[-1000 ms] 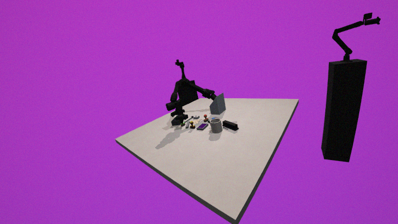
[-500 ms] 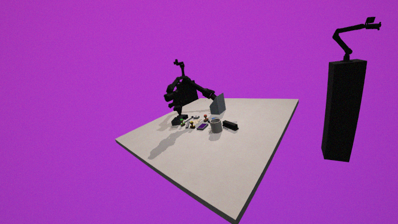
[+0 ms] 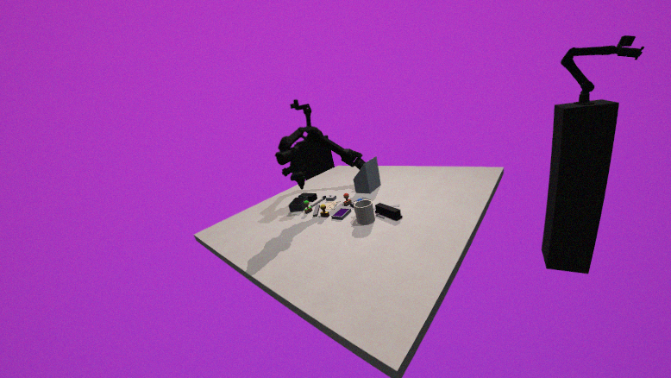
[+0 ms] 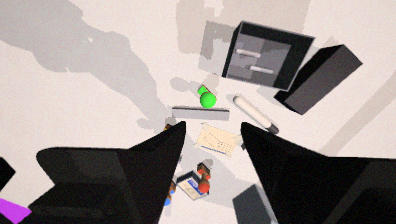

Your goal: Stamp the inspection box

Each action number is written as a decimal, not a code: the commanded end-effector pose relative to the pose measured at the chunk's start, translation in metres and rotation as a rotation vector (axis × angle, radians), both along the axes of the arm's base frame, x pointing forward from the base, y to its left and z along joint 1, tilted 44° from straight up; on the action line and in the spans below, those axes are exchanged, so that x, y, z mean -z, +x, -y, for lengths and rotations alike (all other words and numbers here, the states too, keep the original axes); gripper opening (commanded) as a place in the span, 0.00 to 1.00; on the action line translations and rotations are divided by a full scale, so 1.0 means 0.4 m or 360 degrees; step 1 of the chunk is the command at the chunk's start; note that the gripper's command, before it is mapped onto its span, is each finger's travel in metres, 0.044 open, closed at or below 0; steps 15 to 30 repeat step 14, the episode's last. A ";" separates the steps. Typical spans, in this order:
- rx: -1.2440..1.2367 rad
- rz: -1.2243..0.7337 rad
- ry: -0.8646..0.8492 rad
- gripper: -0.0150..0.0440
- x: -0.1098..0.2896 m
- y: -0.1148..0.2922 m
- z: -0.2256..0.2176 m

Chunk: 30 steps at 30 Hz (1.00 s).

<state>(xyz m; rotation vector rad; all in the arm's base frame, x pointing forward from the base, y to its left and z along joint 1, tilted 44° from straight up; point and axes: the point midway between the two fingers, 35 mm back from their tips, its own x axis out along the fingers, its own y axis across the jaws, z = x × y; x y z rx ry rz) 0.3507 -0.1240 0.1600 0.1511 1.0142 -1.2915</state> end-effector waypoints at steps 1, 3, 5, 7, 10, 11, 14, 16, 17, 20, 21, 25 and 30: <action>0.0006 0.0007 -0.0006 0.70 -0.003 0.000 0.001; 0.0006 0.0007 -0.0006 0.70 -0.003 0.000 0.001; 0.0006 0.0007 -0.0006 0.70 -0.003 0.000 0.001; 0.0000 0.0001 0.0000 0.70 -0.001 0.000 0.000; 0.0000 0.0001 0.0000 0.70 -0.001 0.000 0.000; 0.0000 0.0001 0.0000 0.70 -0.001 0.000 0.000; 0.0000 0.0001 0.0000 0.70 -0.001 0.000 0.000; 0.0000 0.0001 0.0000 0.70 -0.001 0.000 0.000; 0.0000 0.0001 0.0000 0.70 -0.001 0.000 0.000; 0.0000 0.0001 0.0000 0.70 -0.001 0.000 0.000; 0.0000 0.0001 0.0000 0.70 -0.001 0.000 0.000; 0.0000 0.0001 0.0000 0.70 -0.001 0.000 0.000; 0.0000 0.0001 0.0000 0.70 -0.001 0.000 0.000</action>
